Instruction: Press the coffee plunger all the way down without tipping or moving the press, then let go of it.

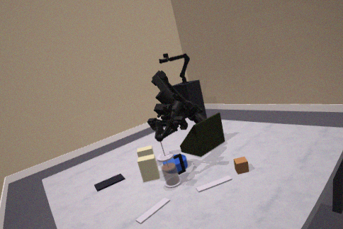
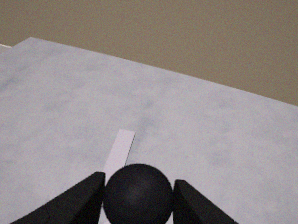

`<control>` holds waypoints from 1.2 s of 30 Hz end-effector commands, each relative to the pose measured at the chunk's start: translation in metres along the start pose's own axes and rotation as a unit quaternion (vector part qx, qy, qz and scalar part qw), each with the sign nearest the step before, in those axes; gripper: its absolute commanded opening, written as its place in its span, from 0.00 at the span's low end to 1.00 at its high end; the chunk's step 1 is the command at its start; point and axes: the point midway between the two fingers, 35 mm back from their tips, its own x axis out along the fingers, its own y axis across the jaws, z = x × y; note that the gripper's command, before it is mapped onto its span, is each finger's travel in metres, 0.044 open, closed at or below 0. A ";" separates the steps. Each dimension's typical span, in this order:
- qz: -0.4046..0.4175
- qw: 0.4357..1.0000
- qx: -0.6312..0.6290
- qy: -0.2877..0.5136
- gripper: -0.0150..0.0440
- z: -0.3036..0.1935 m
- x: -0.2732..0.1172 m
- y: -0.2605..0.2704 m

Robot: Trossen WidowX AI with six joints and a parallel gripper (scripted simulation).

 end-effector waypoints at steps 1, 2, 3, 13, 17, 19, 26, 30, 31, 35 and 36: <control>0.001 1.000 -0.009 0.024 0.46 -0.024 0.007 0.000; 0.001 1.000 -0.009 0.024 0.46 -0.026 0.008 0.000; 0.001 1.000 -0.009 0.024 0.46 -0.027 0.009 0.000; 0.000 1.000 -0.010 0.024 0.46 -0.040 0.019 0.000; 0.000 1.000 -0.010 0.023 0.46 -0.045 0.024 -0.001; 0.000 1.000 -0.010 0.023 0.46 -0.047 0.026 -0.001; -0.001 1.000 -0.010 0.023 0.46 -0.047 0.032 0.000; -0.001 1.000 -0.010 0.023 0.46 -0.046 0.033 0.000; -0.001 1.000 -0.010 0.023 0.46 -0.045 0.034 0.000; -0.001 1.000 -0.010 0.022 0.46 -0.044 0.035 0.000; -0.001 1.000 -0.010 0.022 0.46 -0.044 0.035 0.000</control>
